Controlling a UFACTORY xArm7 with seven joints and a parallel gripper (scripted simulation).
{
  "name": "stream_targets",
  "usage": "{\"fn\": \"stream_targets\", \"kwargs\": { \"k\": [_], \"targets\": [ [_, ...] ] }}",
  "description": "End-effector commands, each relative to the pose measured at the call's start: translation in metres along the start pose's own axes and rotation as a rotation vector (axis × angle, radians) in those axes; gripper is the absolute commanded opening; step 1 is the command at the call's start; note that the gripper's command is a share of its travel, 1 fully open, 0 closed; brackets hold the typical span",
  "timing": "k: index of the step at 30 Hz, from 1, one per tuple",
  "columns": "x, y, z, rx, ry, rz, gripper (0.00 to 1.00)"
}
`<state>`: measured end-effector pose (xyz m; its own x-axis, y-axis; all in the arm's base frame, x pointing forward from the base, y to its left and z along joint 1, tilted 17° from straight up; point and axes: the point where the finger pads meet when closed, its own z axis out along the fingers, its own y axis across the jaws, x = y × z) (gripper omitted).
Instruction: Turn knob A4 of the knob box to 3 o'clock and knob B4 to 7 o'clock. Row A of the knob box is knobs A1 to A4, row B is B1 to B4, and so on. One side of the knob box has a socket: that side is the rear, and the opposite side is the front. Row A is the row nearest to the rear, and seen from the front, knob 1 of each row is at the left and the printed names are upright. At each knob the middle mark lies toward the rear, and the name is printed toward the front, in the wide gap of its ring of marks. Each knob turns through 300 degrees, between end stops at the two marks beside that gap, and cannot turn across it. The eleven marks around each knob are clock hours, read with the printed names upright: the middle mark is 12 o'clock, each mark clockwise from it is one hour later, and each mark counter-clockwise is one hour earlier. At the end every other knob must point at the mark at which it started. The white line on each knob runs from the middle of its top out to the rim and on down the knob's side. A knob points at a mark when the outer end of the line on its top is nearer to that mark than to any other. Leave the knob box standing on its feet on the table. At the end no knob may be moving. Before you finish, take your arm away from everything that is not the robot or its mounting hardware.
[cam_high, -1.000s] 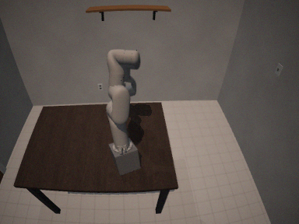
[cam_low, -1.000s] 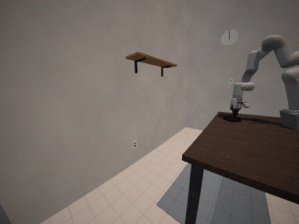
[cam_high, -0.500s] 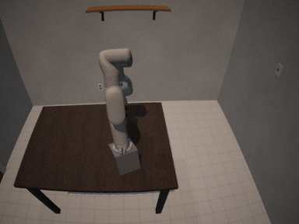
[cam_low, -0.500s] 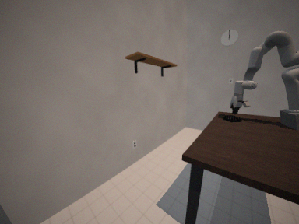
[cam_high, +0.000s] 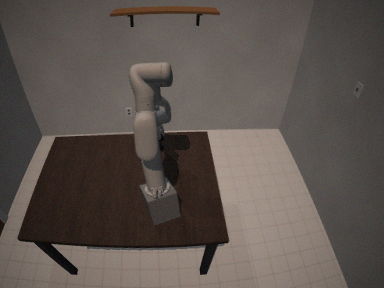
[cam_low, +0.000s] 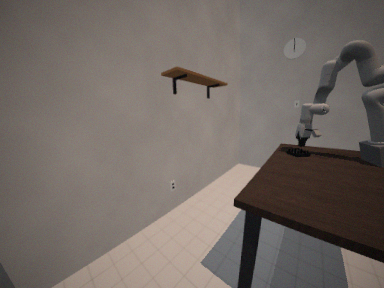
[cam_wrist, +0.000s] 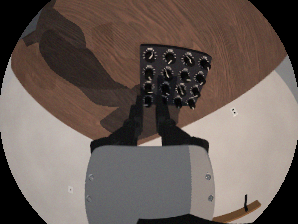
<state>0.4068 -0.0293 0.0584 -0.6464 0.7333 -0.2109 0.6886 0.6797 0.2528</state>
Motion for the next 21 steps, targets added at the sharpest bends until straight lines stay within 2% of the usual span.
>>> {"fn": "stream_targets", "kwargs": {
  "k": [1, 16, 21],
  "targets": [
    [0.001, -0.001, -0.008, -0.010, 0.076, -0.001, 0.19],
    [0.001, -0.001, -0.009, -0.010, 0.076, -0.005, 0.19],
    [0.001, -0.001, -0.020, -0.014, 0.073, -0.189, 0.19]
  ]
}}
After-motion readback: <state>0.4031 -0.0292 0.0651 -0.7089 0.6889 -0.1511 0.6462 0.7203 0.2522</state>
